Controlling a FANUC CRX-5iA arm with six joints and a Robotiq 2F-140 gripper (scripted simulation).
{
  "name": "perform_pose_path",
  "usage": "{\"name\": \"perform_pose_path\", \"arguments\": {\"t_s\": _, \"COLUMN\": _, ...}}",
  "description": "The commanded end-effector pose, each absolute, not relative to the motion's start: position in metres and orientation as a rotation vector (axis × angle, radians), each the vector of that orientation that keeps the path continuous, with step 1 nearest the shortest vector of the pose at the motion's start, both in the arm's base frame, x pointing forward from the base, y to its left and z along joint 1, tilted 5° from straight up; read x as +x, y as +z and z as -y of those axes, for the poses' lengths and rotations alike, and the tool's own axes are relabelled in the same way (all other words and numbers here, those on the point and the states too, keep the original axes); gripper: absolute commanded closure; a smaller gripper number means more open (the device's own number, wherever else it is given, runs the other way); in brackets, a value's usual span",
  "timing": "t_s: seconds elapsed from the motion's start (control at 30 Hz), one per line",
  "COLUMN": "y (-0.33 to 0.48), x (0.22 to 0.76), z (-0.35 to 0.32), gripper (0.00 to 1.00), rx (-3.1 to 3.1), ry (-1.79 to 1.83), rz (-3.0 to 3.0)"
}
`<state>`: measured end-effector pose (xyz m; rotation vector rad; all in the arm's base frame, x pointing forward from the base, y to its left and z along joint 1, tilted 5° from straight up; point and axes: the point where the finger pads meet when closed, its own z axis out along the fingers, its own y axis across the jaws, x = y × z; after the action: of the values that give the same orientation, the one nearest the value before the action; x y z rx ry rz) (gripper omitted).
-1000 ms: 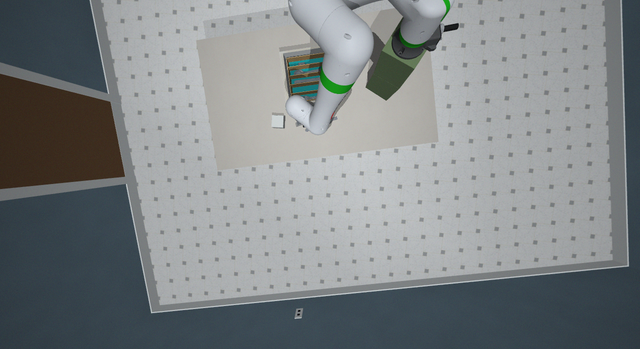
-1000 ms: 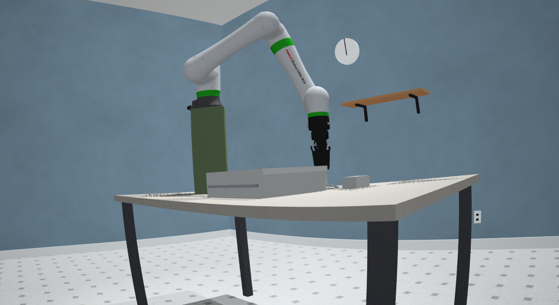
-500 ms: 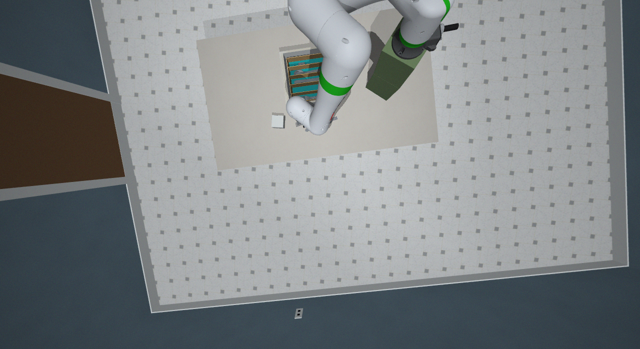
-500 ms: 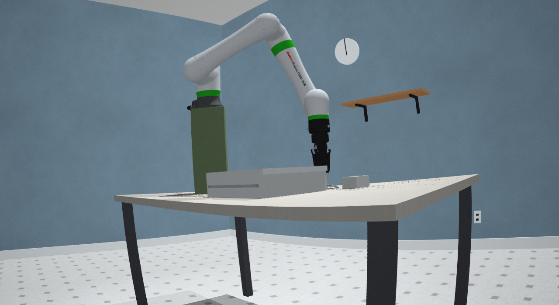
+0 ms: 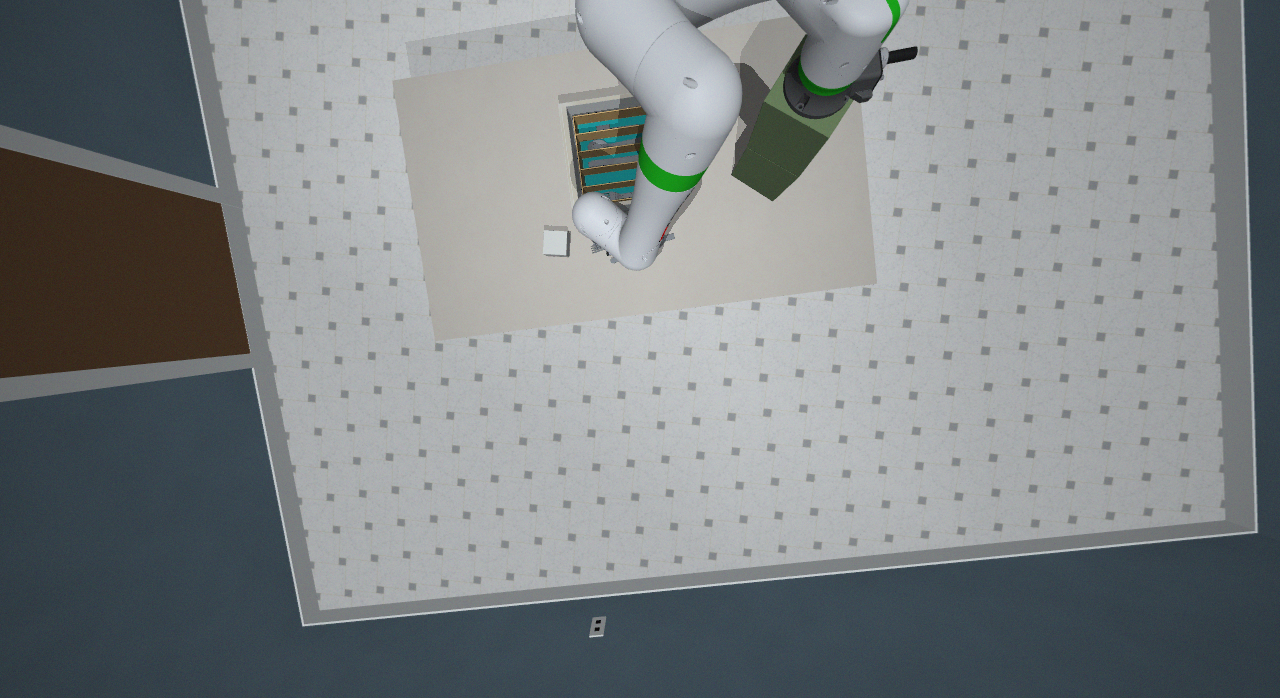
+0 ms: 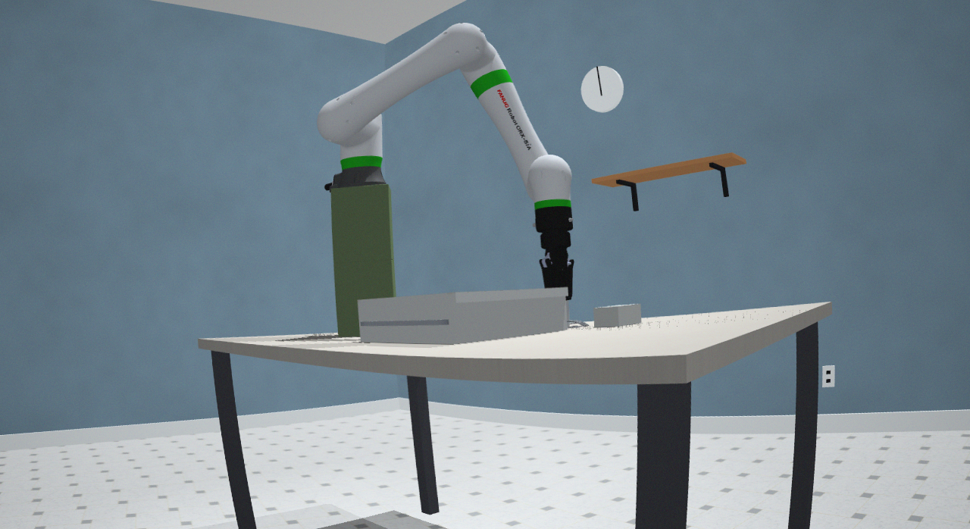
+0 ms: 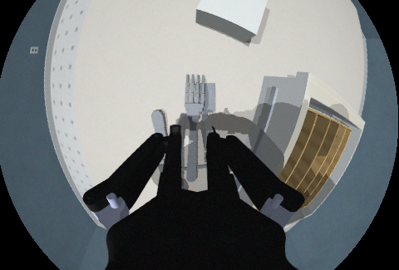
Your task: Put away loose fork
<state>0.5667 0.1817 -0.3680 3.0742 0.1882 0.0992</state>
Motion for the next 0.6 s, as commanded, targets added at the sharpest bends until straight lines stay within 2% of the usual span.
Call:
{"name": "perform_pose_path", "arguments": {"t_s": 0.0, "y": -0.3682, "x": 0.5668, "z": -0.1817, "gripper": 0.83, "rx": 3.074, "ry": 0.100, "rz": -0.188}}
{"name": "perform_pose_path", "arguments": {"t_s": 0.37, "y": -0.3682, "x": 0.5668, "z": -0.1817, "gripper": 0.83, "rx": 3.074, "ry": 0.100, "rz": -0.188}}
{"name": "perform_pose_path", "arguments": {"t_s": 0.4, "y": -0.3682, "x": 0.5668, "z": -0.1817, "gripper": 0.98, "rx": 3.074, "ry": 0.100, "rz": -0.188}}
{"name": "perform_pose_path", "arguments": {"t_s": 0.57, "y": -0.3682, "x": 0.5668, "z": -0.1817, "gripper": 0.98, "rx": 3.074, "ry": 0.100, "rz": -0.188}}
